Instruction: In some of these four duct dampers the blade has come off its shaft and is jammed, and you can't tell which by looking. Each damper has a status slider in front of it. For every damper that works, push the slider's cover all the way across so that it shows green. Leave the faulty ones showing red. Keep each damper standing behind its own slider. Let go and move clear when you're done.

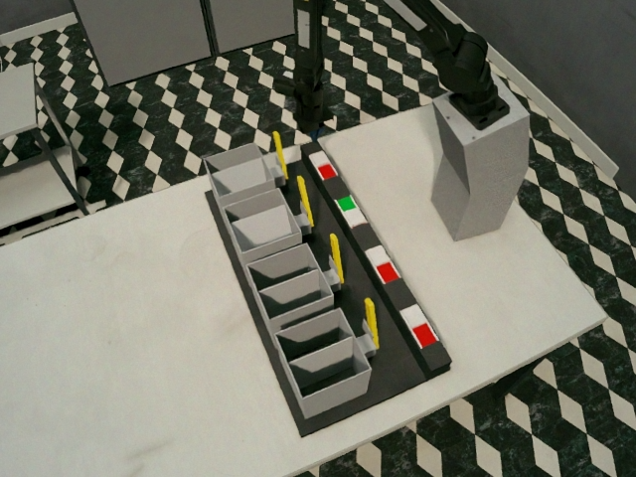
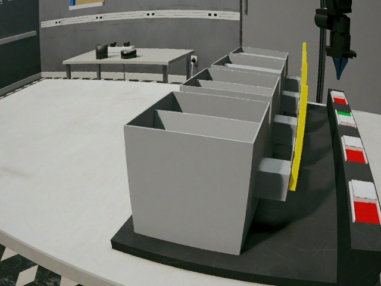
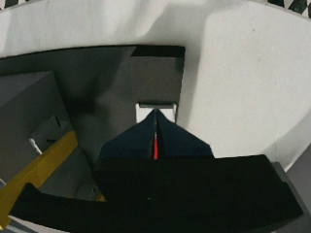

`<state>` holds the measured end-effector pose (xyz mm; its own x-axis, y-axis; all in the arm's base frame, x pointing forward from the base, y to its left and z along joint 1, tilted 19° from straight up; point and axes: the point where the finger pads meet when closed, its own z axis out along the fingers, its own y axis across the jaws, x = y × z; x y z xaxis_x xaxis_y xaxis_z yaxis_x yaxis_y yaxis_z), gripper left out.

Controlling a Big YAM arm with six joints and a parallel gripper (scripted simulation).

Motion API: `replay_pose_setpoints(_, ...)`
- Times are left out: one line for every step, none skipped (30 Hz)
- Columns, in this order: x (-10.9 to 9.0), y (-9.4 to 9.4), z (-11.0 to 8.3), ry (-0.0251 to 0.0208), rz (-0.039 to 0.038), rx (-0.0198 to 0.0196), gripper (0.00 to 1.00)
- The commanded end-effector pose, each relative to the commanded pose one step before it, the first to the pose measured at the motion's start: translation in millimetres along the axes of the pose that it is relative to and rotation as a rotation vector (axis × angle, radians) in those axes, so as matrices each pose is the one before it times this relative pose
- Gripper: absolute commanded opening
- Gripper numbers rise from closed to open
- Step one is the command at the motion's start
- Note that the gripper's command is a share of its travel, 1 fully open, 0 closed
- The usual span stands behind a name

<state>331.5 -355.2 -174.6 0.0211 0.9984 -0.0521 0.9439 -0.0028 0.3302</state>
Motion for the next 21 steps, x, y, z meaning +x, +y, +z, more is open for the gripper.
replay_pose_setpoints(1.83, -5.39, 6.98, 0.01507, 0.01778, 0.00945, 0.00)
replay_pose_setpoints(-0.24, 0.38, 0.10, -0.00068, 0.00049, -0.00066, 0.00)
replay_pose_setpoints(-0.31, 0.48, 0.13, -0.00087, 0.00054, -0.00084, 0.00)
replay_pose_setpoints(-0.38, 0.60, 0.16, -0.00107, 0.00062, -0.00104, 0.00)
replay_pose_setpoints(-0.45, 0.72, 0.19, -0.00128, 0.00066, -0.00125, 0.00)
replay_pose_setpoints(-0.53, 0.84, 0.23, -0.00150, 0.00067, -0.00147, 0.00)
replay_pose_setpoints(0.00, 0.00, 0.00, 0.00000, 0.00000, 0.00000, 0.00)
replay_pose_setpoints(0.00, 0.00, 0.00, 0.00000, 0.00000, 0.00000, 0.00)
replay_pose_setpoints(-0.59, 0.96, 0.26, -0.00170, -0.00569, -0.00167, 0.00)
replay_pose_setpoints(-0.68, 1.09, 0.30, -0.00194, 0.00473, -0.00191, 0.00)
replay_pose_setpoints(-0.08, 0.59, 0.40, -0.00108, 0.00119, -0.00117, 0.00)
replay_pose_setpoints(-0.04, 0.62, 0.45, -0.00112, 0.00033, -0.00124, 0.00)
replay_pose_setpoints(-0.04, 0.67, 0.49, -0.00122, 0.00036, -0.00136, 0.00)
replay_pose_setpoints(-0.05, 0.73, 0.53, -0.00132, 0.00039, -0.00148, 0.00)
replay_pose_setpoints(0.00, 0.74, 0.57, -0.00123, 0.00048, -0.00143, 0.00)
replay_pose_setpoints(0.43, 0.40, 0.61, 0.00040, 0.00105, 0.00006, 0.00)
replay_pose_setpoints(0.47, 0.40, 0.65, 0.00045, 0.00112, 0.00009, 0.00)
replay_pose_setpoints(0.48, 0.19, 0.65, 0.00053, 0.00152, 0.00027, 0.00)
replay_pose_setpoints(0.10, 0.38, 0.75, -0.00001, -0.00075, -0.00015, 0.00)
replay_pose_setpoints(-0.10, -0.08, 0.69, -0.00011, 0.00025, 0.00012, 0.00)
replay_pose_setpoints(-0.40, -0.36, 0.63, -0.00040, 0.00104, 0.00016, 0.00)
